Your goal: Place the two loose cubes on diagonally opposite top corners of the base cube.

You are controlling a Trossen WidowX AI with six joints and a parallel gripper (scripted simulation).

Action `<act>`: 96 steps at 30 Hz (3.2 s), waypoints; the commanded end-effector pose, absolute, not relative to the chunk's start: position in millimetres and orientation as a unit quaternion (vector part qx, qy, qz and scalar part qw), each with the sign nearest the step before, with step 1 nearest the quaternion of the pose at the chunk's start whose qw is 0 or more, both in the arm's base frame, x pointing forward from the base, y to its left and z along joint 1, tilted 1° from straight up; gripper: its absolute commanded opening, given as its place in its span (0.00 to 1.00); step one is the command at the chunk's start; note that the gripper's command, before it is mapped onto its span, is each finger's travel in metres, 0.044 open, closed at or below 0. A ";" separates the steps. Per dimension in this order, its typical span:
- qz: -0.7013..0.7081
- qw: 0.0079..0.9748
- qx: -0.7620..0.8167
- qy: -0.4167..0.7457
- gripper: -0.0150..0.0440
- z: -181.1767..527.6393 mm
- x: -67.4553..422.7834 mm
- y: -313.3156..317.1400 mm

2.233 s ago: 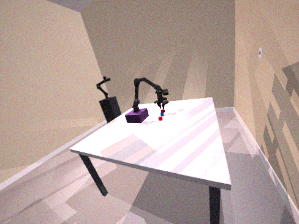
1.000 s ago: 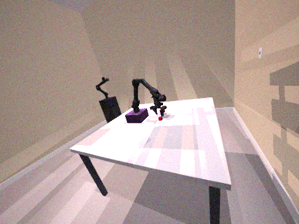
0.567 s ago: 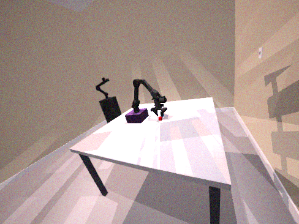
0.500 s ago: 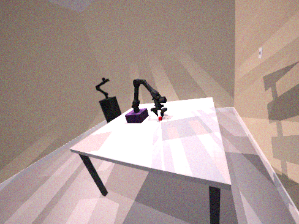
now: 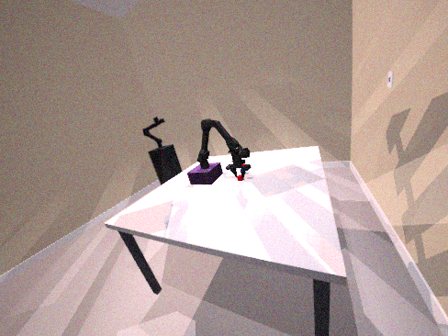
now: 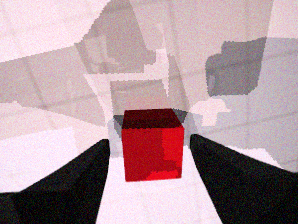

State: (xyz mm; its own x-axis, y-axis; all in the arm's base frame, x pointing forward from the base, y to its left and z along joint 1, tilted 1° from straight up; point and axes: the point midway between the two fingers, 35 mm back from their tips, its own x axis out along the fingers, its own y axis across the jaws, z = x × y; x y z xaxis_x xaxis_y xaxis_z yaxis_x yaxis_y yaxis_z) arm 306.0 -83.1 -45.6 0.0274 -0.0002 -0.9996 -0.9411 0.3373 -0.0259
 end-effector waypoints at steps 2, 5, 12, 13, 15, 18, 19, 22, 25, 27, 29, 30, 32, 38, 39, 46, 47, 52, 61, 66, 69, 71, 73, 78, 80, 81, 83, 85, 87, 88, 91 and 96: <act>0.402 0.586 -0.414 0.569 0.48 -46.7 306.2 -82.8; 0.402 0.586 -0.414 0.569 0.43 -46.7 306.2 -82.8; 0.391 0.593 -0.405 0.575 0.43 -41.4 309.6 -82.0; 0.392 0.593 -0.406 0.575 0.43 -38.6 309.9 -82.1; 0.392 0.593 -0.406 0.574 0.43 -33.1 310.5 -82.4; 0.393 0.592 -0.407 0.574 0.43 -24.8 311.2 -82.9; 0.393 0.592 -0.407 0.574 0.43 -22.0 311.4 -83.0; 0.394 0.591 -0.408 0.573 0.43 -13.5 311.7 -83.3; 0.395 0.591 -0.409 0.573 0.43 -5.0 311.8 -83.6; 0.396 0.590 -0.409 0.572 0.43 0.7 311.7 -83.7; 0.396 0.590 -0.410 0.572 0.43 6.5 311.6 -83.8; 0.397 0.590 -0.410 0.572 0.43 9.3 311.4 -83.8; 0.397 0.589 -0.410 0.572 0.43 15.1 311.1 -83.9; 0.399 0.588 -0.412 0.571 0.43 32.6 309.3 -83.8; 0.399 0.588 -0.412 0.570 0.43 35.5 308.9 -83.8; 0.401 0.587 -0.413 0.569 0.43 56.0 305.2 -83.3; 0.402 0.586 -0.414 0.569 0.43 58.9 304.6 -83.2; 0.400 0.587 -0.412 0.570 0.43 63.0 303.7 -80.9; 0.379 0.603 -0.389 0.584 0.43 60.1 304.0 -52.4; 0.367 0.611 -0.376 0.592 0.43 58.4 303.0 -36.5; 0.359 0.616 -0.367 0.597 0.43 57.3 302.0 -27.0; 0.354 0.619 -0.362 0.600 0.43 56.6 301.1 -20.8; 0.349 0.623 -0.356 0.603 0.43 56.0 300.2 -14.6; 0.337 0.630 -0.343 0.610 0.43 54.2 297.1 0.7; 0.332 0.633 -0.337 0.613 0.43 53.5 295.7 6.7; 0.329 0.635 -0.334 0.614 0.43 53.1 294.9 9.7; 0.324 0.638 -0.328 0.617 0.43 52.4 293.3 15.6; 0.319 0.640 -0.323 0.619 0.43 51.8 291.7 20.9; 0.318 0.641 -0.322 0.620 0.43 51.6 291.1 22.8; 0.318 0.641 -0.322 0.620 0.43 51.1 291.2 22.8; 0.318 0.641 -0.321 0.620 0.43 44.0 291.3 22.9; 0.317 0.641 -0.321 0.620 0.43 28.4 290.8 22.9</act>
State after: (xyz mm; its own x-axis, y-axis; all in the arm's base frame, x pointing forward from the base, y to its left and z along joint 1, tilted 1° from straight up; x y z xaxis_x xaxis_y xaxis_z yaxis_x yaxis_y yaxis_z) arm 292.3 22.7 38.0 0.0339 0.0098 -0.9994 -0.8080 0.5888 -0.0217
